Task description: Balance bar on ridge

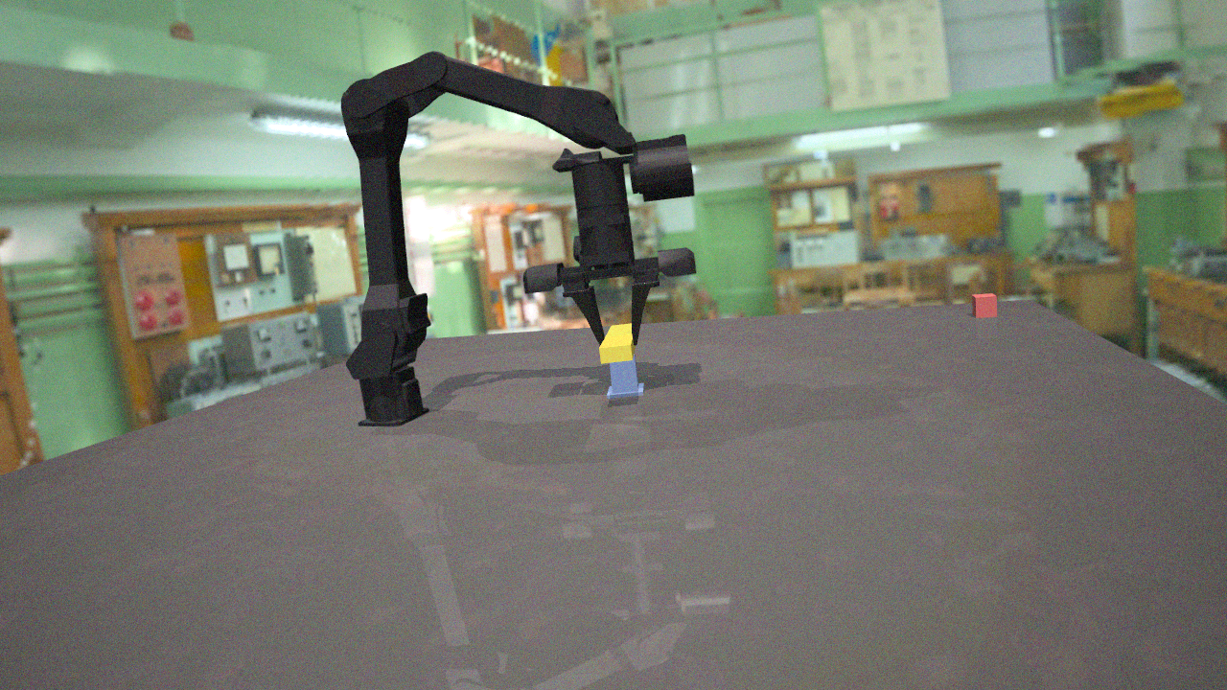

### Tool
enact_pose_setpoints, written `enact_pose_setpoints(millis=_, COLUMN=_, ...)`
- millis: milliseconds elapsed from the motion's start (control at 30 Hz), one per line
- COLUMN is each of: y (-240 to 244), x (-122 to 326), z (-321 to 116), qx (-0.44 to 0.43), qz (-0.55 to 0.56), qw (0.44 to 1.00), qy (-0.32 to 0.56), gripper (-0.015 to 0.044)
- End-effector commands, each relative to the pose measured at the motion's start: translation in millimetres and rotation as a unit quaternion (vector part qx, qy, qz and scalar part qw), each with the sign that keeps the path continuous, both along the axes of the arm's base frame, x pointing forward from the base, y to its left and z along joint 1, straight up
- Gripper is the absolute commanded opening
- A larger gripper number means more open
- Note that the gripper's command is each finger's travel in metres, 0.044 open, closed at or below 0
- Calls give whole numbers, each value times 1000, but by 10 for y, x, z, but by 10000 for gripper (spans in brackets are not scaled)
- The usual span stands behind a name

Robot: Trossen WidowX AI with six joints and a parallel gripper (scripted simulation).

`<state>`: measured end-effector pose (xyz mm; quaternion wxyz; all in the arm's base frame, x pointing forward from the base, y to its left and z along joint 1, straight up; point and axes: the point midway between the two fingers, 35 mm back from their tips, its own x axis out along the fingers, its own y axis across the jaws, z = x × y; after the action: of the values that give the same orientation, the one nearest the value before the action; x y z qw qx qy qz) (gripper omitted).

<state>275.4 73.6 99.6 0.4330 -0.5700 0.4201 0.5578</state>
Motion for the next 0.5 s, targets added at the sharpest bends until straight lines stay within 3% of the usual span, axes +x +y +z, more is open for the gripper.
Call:
enact_pose_setpoints(millis=0, y=1, x=-6, z=-17, qx=1, qz=2, qw=1000, qy=2, gripper=0)
enact_pose_setpoints(millis=467, y=-1, x=-6, z=-3, qx=1, qz=2, qw=1000, qy=2, gripper=0)
